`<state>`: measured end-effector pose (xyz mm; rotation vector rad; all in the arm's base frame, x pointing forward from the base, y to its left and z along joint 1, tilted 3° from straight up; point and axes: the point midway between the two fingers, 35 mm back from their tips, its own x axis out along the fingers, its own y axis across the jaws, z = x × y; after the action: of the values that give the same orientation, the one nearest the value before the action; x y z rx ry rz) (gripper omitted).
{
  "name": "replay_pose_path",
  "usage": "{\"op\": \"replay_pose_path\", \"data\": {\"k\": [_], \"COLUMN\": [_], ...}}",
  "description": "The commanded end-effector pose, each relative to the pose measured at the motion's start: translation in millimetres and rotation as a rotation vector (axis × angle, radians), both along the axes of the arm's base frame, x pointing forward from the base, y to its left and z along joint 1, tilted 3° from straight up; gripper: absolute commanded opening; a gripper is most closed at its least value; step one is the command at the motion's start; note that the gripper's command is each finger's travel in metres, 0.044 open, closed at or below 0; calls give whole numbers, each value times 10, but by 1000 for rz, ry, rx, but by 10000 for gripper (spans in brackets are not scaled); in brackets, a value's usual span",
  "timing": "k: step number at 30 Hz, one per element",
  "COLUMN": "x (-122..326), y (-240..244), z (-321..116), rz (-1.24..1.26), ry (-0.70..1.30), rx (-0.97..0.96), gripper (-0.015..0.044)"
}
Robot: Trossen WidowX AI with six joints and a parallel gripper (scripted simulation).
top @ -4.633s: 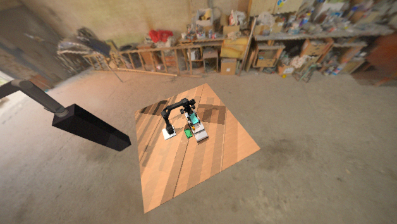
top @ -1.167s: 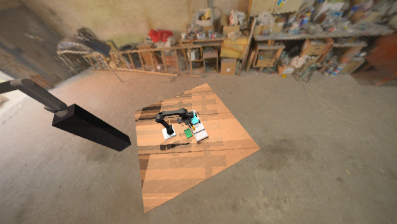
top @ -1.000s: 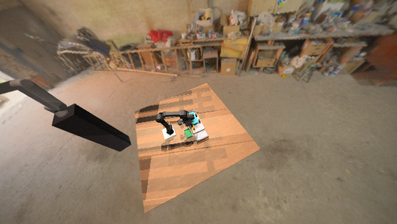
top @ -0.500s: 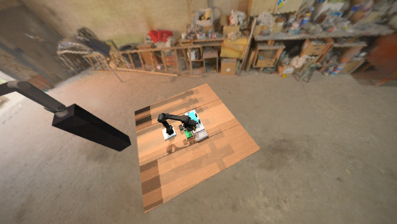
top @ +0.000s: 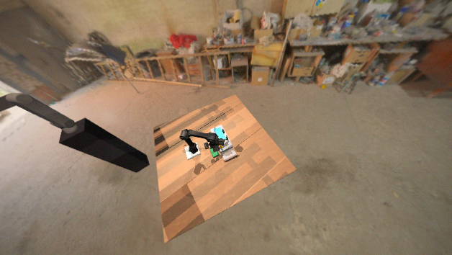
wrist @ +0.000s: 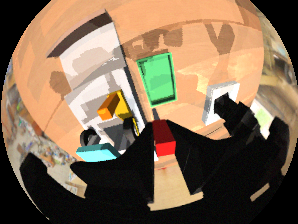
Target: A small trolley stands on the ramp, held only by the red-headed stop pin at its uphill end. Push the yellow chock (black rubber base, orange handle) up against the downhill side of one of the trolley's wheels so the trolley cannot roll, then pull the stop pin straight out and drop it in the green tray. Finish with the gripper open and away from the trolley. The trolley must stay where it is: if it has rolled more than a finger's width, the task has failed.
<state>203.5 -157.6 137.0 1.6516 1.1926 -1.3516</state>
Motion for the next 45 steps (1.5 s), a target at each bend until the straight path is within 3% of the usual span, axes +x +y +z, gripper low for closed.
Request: {"op": "replay_pose_path", "data": {"k": [1,45], "x": [-6,20], "y": [13,94], "z": [7,17], "rz": [-104,-1394], "ry": [21,188], "rx": [-21,-205], "gripper": [0,0]}}
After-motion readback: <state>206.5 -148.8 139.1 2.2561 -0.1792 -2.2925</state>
